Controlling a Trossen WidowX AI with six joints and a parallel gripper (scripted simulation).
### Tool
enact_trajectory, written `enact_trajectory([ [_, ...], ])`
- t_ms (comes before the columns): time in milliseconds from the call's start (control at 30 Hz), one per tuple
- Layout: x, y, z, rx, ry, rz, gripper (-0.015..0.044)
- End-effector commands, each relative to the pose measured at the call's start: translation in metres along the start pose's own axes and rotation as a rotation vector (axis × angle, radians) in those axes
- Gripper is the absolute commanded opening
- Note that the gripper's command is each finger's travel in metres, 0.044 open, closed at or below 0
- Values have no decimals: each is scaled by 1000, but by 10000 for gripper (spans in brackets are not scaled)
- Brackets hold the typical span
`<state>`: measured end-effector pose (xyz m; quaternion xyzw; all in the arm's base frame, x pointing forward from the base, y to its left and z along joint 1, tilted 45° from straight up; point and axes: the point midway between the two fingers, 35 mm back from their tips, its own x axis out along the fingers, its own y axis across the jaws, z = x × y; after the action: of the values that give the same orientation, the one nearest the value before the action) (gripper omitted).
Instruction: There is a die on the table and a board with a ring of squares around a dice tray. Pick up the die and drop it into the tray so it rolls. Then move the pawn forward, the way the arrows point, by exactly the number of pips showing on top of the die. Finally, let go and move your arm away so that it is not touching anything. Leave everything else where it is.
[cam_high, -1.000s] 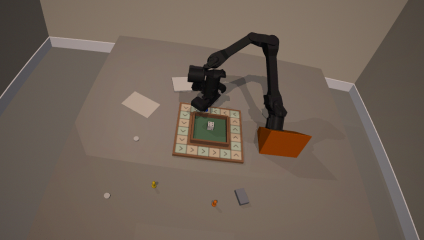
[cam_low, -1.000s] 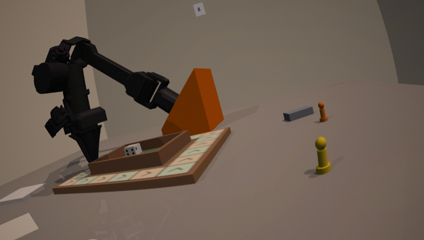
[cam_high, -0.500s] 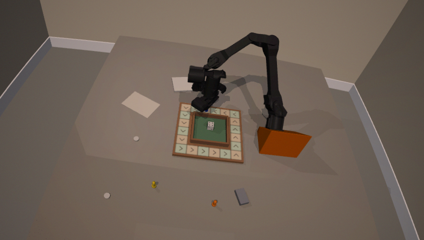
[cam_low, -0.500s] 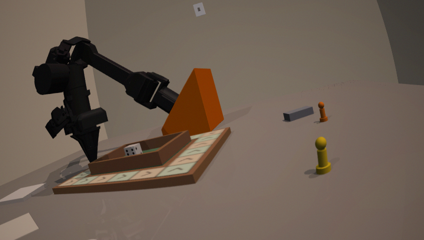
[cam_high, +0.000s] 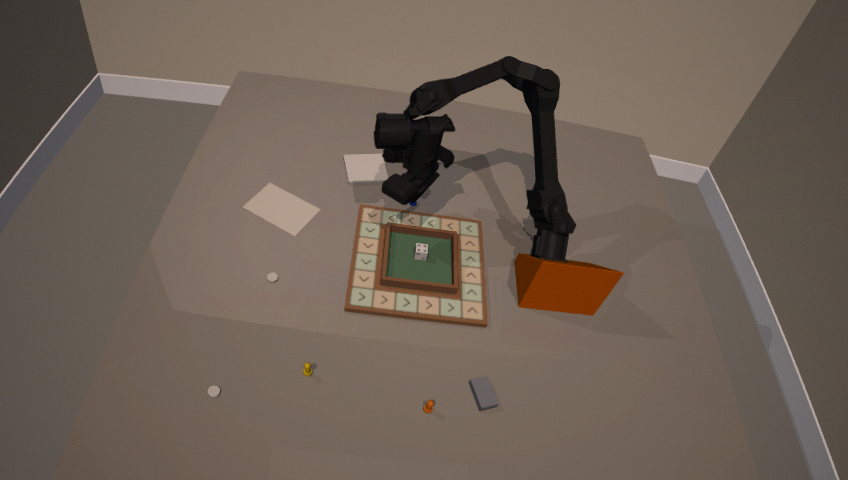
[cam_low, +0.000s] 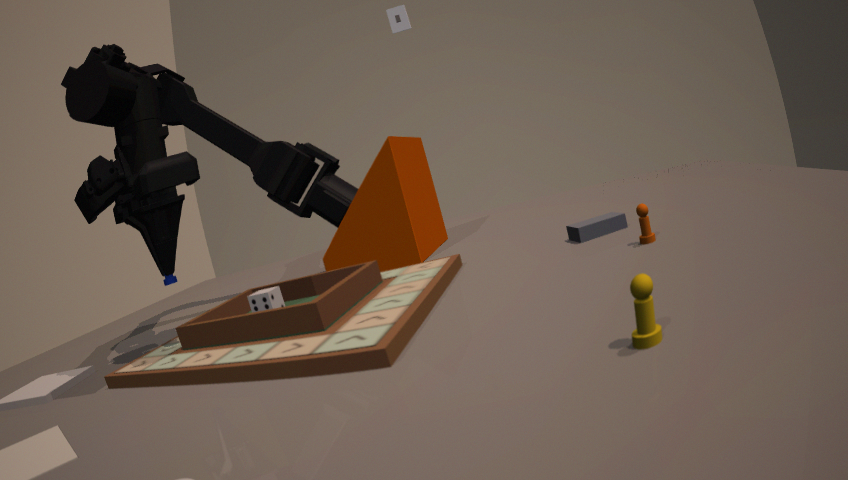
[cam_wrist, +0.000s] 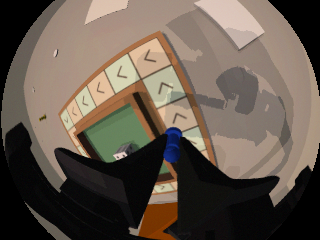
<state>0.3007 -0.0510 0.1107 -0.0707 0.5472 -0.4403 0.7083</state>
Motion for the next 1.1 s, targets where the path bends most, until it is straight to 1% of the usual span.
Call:
enact_trajectory([
  [0,-23,1,1,5,2,4,0],
  [267,-65,-4,-2,5,2,-3,0],
  [400,-69,-5,-2,5,2,-4,0],
  [667,-54,27,8,7,1,-3,0],
  [1067,-19,84,21,10,-1,0,0],
])
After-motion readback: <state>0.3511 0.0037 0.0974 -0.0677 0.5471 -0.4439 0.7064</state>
